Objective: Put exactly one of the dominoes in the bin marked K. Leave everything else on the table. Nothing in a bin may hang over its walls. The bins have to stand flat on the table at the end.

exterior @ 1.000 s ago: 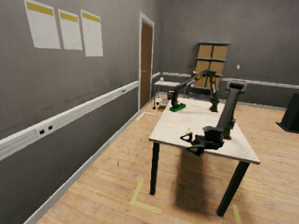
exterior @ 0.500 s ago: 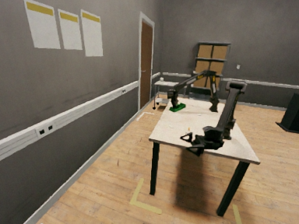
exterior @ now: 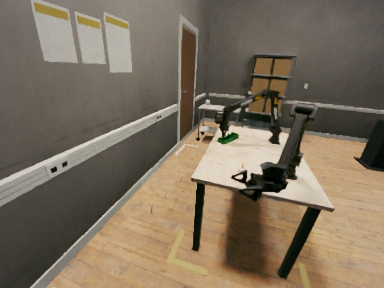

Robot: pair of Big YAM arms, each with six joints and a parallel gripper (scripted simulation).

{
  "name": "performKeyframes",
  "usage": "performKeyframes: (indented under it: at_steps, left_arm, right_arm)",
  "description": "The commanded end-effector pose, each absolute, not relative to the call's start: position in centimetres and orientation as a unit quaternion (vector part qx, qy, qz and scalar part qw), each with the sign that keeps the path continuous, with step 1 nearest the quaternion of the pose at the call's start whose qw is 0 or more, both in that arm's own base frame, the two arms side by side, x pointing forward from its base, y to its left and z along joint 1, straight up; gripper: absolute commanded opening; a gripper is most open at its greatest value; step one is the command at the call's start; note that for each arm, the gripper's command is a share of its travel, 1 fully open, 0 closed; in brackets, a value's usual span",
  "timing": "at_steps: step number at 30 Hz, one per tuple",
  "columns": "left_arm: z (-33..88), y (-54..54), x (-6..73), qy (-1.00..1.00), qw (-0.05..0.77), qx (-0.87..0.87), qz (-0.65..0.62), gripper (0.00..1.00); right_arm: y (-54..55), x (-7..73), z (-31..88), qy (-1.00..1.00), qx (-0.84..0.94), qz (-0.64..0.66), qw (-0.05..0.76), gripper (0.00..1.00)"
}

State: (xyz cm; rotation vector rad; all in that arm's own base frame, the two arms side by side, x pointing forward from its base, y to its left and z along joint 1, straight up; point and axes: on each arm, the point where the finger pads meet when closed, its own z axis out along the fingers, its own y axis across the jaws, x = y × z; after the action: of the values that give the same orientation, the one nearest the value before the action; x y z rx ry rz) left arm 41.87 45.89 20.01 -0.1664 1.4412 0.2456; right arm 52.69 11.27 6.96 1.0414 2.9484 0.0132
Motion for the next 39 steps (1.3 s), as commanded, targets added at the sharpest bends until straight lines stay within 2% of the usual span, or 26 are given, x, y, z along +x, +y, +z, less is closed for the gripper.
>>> performKeyframes:
  at_steps: [1, 9, 10, 11, 20, 30, 31, 39]
  left_arm:
    - [20.8, 46.8, 41.3, 0.652, 0.744, -0.076, 0.123, 1.0]
    - [20.8, 46.8, 41.3, 0.652, 0.744, -0.076, 0.123, 1.0]
    - [20.8, 46.8, 41.3, 0.652, 0.744, -0.076, 0.123, 1.0]
    - [20.8, 46.8, 41.3, 0.652, 0.744, -0.076, 0.123, 1.0]
    - [20.8, 46.8, 41.3, 0.652, 0.744, -0.076, 0.123, 1.0]
    - [20.8, 46.8, 41.3, 0.652, 0.744, -0.076, 0.123, 1.0]
    - [20.8, 46.8, 41.3, 0.652, 0.744, -0.076, 0.123, 1.0]
    - [20.8, 46.8, 41.3, 0.652, 0.744, -0.076, 0.123, 1.0]
  right_arm:
    - [11.1, 54.5, 11.2, 0.94, 0.338, 0.02, 0.032, 0.09]
    - [10.6, 52.0, 7.6, 0.941, 0.339, -0.006, -0.011, 0.09]
    - [10.7, 52.4, 7.9, 0.941, 0.339, -0.004, -0.007, 0.09]
    - [11.1, 54.2, 12.8, 0.94, 0.338, 0.02, 0.032, 0.09]
    - [11.0, 53.7, 20.4, 0.94, 0.338, 0.02, 0.033, 0.09]
    - [11.0, 53.7, 23.5, 0.941, 0.338, 0.01, 0.015, 0.09]
    - [10.6, 52.1, 21.1, 0.941, 0.338, -0.006, -0.011, 0.09]
    - [11.2, 52.9, 23.3, 0.942, 0.334, 0.01, 0.017, 0.09]
